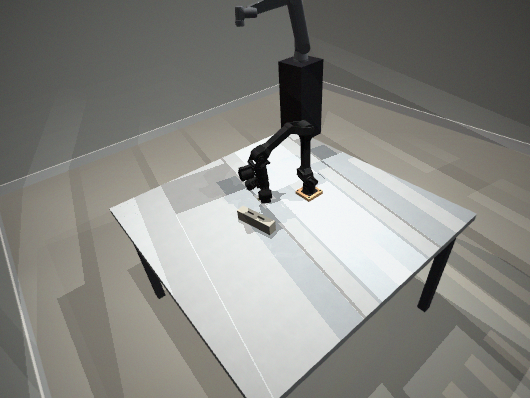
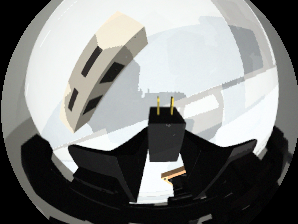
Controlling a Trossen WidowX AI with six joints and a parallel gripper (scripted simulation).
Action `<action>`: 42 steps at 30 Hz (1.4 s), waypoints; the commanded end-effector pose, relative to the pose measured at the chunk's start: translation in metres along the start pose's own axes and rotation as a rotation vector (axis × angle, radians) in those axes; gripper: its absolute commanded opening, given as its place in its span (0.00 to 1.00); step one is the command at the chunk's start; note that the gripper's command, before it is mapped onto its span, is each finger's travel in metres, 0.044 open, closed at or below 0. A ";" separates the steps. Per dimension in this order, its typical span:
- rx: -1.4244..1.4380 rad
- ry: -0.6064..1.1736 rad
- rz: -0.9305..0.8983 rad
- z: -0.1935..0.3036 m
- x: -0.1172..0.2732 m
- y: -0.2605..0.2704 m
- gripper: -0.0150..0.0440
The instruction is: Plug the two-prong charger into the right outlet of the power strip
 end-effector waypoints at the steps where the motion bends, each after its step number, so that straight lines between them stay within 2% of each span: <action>1: 0.062 0.000 0.005 0.000 -0.003 0.000 0.25; 42: 0.697 0.002 0.049 0.002 -0.038 -0.001 0.25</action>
Point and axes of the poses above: the point midway between the two fingers, 35 mm back from their tips, its own x axis back along the fingers, its own y axis across the jaws, z = x × y, the point moved 3 cm from there along x, back along the fingers, and after that the axes turned 6 degrees about x, right-handed, at the moved point
